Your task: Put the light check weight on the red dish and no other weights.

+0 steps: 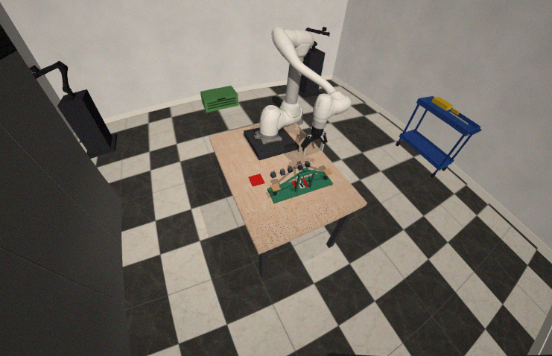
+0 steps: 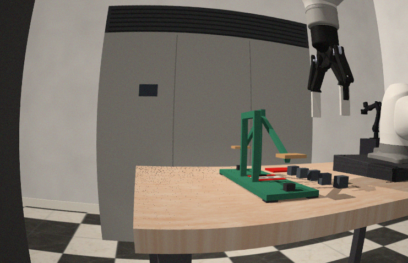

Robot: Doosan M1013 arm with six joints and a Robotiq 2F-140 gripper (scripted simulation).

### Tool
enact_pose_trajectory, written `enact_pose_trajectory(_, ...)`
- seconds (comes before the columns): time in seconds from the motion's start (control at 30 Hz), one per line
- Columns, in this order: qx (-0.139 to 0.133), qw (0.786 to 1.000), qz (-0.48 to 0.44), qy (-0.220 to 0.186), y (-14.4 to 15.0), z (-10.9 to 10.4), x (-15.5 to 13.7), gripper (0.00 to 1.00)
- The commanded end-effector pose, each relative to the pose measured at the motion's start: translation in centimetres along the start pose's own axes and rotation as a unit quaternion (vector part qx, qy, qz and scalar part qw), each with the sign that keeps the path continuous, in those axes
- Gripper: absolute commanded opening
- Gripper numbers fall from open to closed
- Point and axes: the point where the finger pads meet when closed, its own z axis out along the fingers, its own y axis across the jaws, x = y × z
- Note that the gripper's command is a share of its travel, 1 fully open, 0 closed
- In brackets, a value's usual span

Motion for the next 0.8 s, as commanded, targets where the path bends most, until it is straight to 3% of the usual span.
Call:
enact_pose_trajectory(0.0, 0.005, 1.0, 0.007, 0.0, -1.1, 2.42, -3.4, 1.0)
enact_pose_trajectory(0.77, 0.005, 1.0, 0.008, 0.0, -1.15, 2.73, -3.85, 1.0)
